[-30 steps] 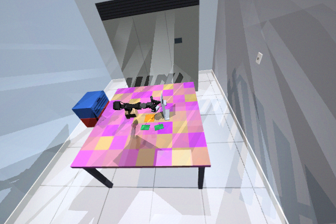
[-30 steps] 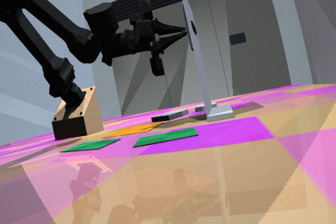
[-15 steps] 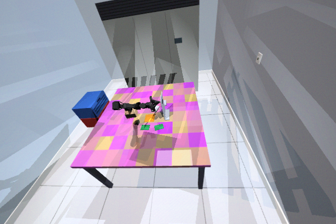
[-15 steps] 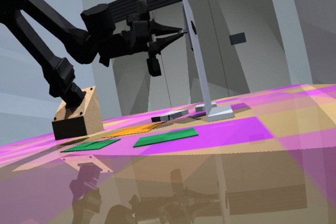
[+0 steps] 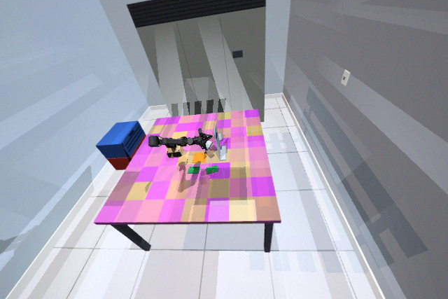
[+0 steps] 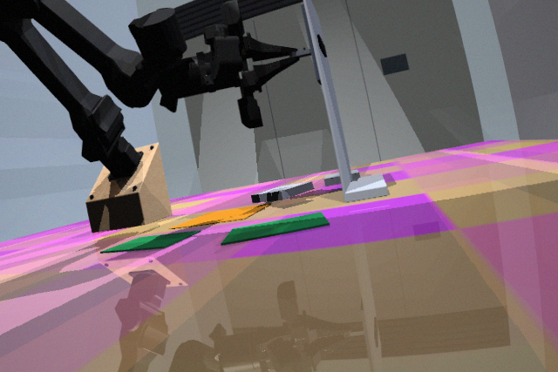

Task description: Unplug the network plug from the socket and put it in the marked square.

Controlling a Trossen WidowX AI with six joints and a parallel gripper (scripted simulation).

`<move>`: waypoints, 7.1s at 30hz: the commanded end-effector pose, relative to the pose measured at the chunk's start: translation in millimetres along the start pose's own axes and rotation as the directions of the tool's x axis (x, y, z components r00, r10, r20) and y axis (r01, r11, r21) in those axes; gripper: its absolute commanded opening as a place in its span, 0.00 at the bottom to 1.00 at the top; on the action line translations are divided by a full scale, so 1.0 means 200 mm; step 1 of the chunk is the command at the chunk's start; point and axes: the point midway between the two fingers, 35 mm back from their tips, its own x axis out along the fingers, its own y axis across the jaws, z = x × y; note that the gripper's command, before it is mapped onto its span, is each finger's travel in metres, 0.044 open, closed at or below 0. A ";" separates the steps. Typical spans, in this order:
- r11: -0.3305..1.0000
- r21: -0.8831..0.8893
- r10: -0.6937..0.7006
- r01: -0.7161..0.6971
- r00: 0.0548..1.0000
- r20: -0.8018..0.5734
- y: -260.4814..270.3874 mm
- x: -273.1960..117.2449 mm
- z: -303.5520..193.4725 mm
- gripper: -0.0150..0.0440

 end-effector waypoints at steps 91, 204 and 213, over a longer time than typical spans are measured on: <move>1.000 0.005 -0.003 0.003 1.000 -0.002 0.00 -0.21 -0.03 0.25; 0.559 0.490 -0.829 0.669 0.458 0.320 -0.62 -0.66 -0.12 0.25; 0.557 0.491 -0.830 0.670 0.458 0.318 -0.65 -0.65 -0.13 0.25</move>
